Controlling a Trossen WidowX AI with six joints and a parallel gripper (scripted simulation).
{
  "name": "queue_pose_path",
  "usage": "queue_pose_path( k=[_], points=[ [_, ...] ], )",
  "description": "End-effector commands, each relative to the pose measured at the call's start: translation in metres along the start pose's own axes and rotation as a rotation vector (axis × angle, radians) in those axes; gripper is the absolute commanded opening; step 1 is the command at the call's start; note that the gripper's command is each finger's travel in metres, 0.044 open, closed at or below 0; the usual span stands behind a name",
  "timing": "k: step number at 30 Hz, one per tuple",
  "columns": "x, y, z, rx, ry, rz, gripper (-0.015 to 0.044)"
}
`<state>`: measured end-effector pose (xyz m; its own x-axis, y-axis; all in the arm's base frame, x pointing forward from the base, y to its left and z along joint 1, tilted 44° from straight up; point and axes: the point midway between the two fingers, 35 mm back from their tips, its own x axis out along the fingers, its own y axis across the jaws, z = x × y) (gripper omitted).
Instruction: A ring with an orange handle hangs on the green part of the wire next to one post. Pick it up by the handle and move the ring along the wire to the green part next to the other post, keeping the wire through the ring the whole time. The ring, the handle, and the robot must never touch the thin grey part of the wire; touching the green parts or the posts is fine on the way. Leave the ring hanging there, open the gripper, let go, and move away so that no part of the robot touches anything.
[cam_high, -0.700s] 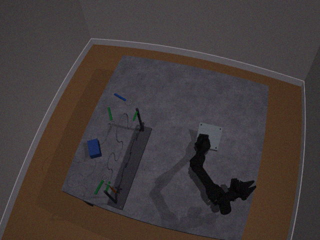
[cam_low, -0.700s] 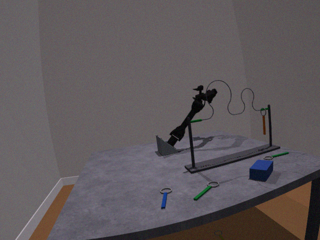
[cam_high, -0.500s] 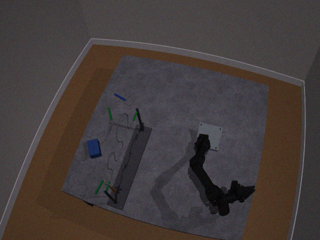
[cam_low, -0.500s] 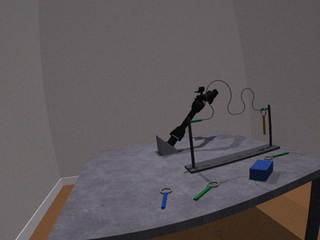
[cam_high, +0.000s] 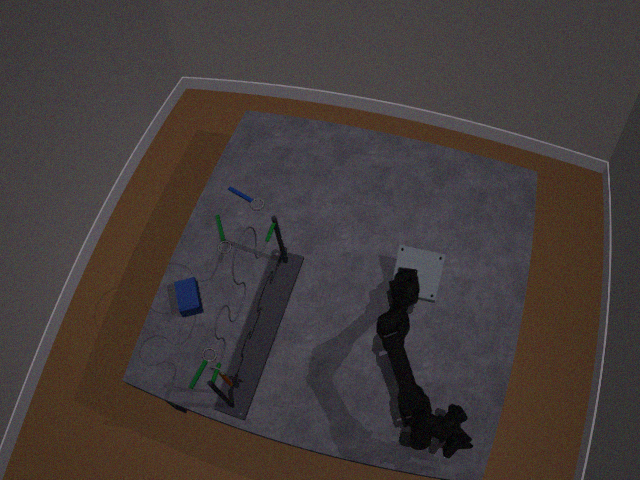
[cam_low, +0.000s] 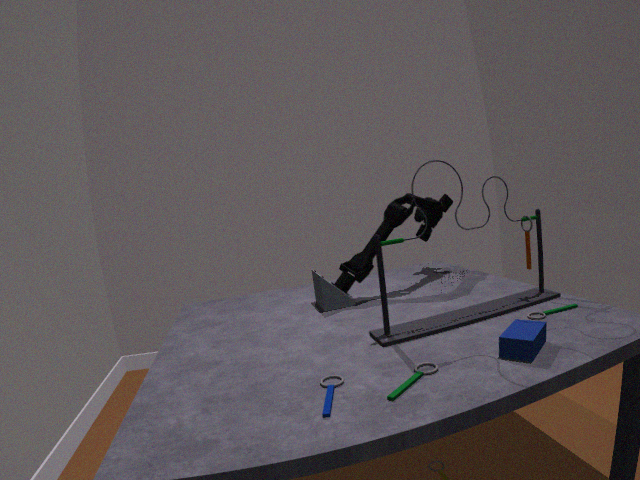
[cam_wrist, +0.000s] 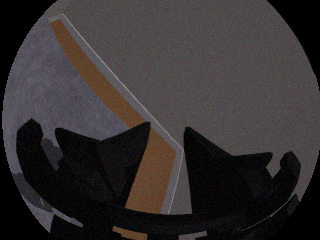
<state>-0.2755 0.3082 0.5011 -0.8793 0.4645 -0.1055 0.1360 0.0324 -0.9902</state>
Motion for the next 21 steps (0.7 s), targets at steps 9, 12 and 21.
queue_pose_path(
  k=[9, 12, 21],
  points=[
    [-0.065, 0.036, -0.168, 0.604, 0.691, -0.199, 0.016],
    [-0.097, 0.046, -0.205, 0.746, 0.858, -0.329, 0.016],
    [-0.22, 0.076, -0.281, 1.064, 1.261, -0.907, 0.016]
  ],
)
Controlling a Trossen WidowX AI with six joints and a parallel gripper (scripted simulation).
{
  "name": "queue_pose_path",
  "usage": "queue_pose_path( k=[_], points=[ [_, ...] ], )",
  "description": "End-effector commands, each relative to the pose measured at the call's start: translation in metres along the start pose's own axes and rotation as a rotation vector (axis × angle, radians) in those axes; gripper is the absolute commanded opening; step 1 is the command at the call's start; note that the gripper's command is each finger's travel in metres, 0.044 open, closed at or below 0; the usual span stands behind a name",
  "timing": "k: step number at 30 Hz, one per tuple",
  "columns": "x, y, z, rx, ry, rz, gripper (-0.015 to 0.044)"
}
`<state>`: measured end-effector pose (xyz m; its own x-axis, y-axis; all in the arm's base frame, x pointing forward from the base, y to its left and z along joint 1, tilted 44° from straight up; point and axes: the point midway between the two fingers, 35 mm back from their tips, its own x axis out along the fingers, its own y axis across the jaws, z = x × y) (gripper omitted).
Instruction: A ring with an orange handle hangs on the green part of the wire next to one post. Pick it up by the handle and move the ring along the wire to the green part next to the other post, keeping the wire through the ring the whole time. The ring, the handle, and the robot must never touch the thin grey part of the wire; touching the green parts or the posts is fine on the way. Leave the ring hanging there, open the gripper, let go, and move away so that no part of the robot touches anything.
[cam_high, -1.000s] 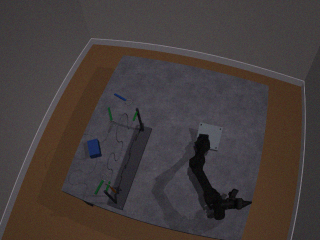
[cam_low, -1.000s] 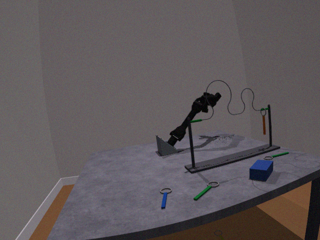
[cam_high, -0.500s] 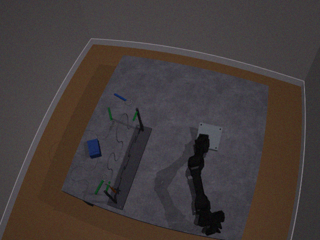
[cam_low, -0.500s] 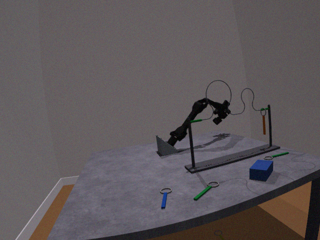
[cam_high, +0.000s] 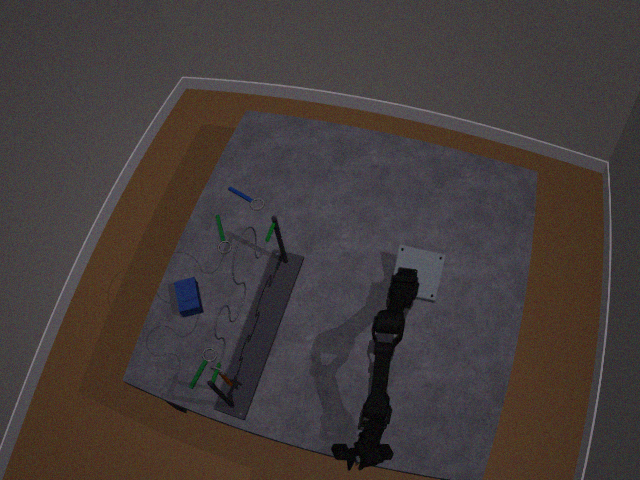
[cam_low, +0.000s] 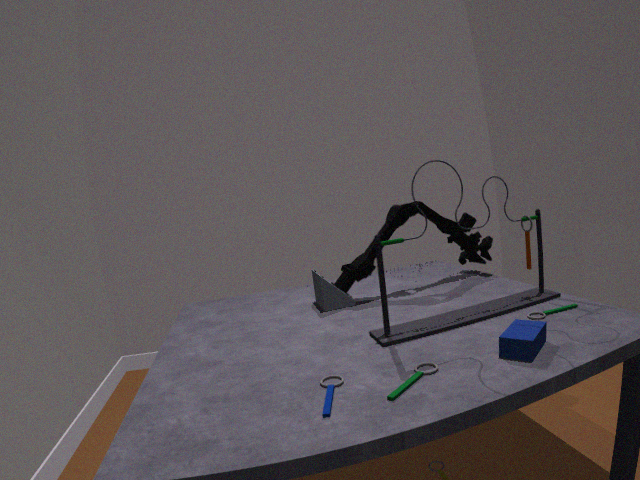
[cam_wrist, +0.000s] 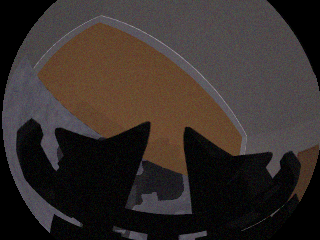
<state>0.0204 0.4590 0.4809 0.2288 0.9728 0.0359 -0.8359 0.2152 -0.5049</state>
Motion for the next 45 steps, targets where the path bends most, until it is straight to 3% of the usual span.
queue_pose_path(
  k=[1, 12, 22, 28, 36, 45],
  points=[
    [0.007, -0.041, -0.033, 0.183, 0.072, -0.189, 0.016],
    [-0.011, -0.166, -0.144, 0.734, 0.083, -0.891, 0.016],
    [-0.057, -0.23, -0.236, 1.041, -0.168, -1.495, 0.016],
    [-0.06, -0.234, -0.24, 1.049, -0.185, -1.521, 0.016],
    [-0.087, -0.298, -0.238, 1.043, -0.188, -1.519, 0.016],
    [-0.086, -0.306, -0.241, 1.043, -0.188, -1.519, 0.016]
  ],
)
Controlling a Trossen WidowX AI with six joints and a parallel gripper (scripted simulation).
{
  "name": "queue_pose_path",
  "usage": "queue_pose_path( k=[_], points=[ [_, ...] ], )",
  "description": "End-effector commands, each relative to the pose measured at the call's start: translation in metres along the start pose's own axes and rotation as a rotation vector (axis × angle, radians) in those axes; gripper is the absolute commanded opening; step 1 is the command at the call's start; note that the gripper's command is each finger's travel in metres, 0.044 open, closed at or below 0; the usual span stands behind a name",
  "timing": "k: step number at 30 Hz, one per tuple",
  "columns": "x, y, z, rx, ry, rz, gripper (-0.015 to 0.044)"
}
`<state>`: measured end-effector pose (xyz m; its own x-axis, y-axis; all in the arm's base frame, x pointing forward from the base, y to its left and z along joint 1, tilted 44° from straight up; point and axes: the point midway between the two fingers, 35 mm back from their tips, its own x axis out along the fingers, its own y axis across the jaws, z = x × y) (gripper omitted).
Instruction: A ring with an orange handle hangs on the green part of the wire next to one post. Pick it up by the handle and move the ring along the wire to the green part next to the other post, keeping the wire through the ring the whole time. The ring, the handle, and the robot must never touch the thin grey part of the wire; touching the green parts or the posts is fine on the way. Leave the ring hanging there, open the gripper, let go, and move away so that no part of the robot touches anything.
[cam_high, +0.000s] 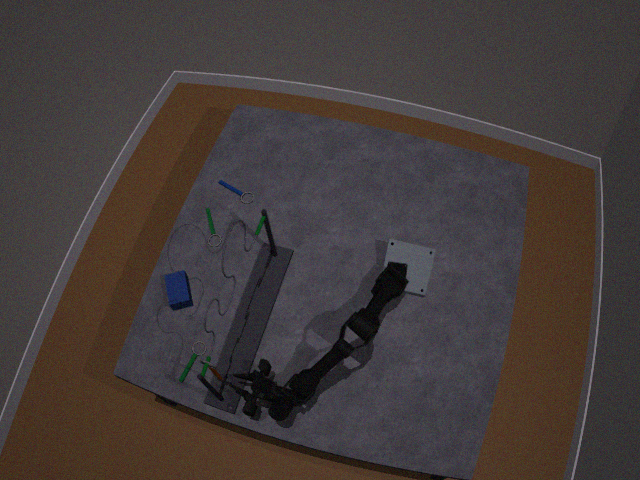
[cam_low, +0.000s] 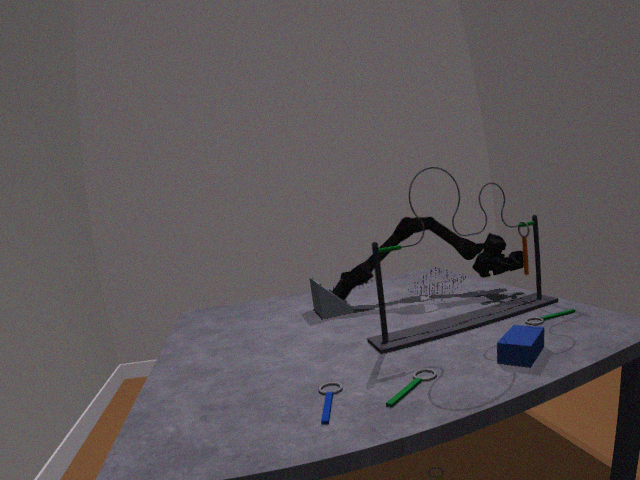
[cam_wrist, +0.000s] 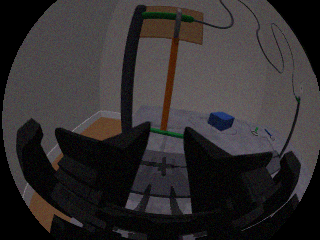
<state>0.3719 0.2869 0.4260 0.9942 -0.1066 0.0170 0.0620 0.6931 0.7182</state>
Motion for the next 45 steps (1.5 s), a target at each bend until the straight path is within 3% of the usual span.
queue_pose_path(
  k=[1, 45],
  points=[
    [0.006, 0.001, -0.002, -0.001, 0.004, 0.001, 0.016],
    [0.072, 0.003, -0.002, -0.003, 0.0, 0.004, 0.016]
  ],
)
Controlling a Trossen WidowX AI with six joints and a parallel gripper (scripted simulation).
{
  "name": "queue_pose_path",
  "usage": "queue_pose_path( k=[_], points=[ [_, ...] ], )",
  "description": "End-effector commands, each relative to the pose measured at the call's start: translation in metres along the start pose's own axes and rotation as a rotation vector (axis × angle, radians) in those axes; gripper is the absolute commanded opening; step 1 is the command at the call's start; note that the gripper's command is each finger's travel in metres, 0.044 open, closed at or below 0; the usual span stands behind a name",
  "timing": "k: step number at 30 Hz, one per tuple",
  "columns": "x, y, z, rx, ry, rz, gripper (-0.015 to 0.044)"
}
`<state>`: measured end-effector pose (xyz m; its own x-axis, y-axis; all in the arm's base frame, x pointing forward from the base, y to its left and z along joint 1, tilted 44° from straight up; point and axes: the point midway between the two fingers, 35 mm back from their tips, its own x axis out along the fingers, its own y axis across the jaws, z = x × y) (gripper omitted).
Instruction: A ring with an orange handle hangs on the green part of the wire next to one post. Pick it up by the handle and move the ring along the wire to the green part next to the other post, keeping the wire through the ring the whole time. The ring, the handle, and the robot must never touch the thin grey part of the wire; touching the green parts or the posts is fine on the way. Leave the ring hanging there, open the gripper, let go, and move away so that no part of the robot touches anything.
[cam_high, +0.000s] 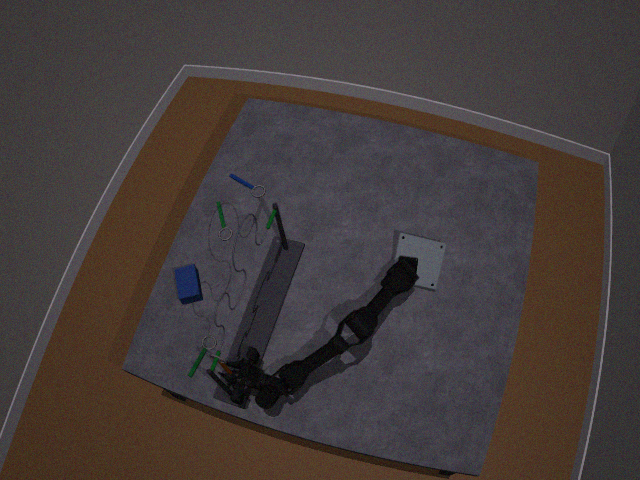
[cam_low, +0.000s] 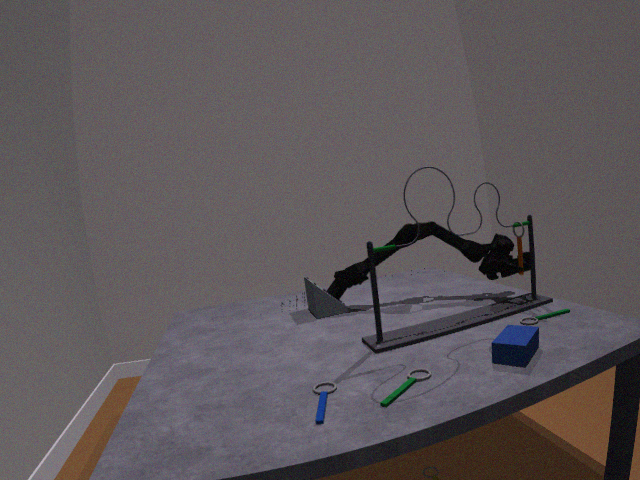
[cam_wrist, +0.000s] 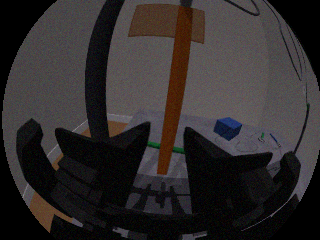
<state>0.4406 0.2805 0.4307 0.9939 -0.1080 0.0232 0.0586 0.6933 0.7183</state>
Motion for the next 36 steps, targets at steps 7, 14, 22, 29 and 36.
queue_pose_path(
  k=[7, 14, 22, 29, 36],
  points=[
    [0.0033, -0.0002, -0.0038, -0.003, 0.006, 0.001, 0.016],
    [0.0033, -0.0002, -0.0038, -0.003, 0.006, 0.001, 0.016],
    [0.0033, -0.0002, -0.0038, -0.003, 0.006, 0.001, 0.016],
    [0.0029, -0.0003, -0.0026, -0.003, 0.002, -0.001, 0.0055],
    [0.0029, -0.0003, -0.0026, -0.003, 0.002, -0.001, -0.009]
  ],
)
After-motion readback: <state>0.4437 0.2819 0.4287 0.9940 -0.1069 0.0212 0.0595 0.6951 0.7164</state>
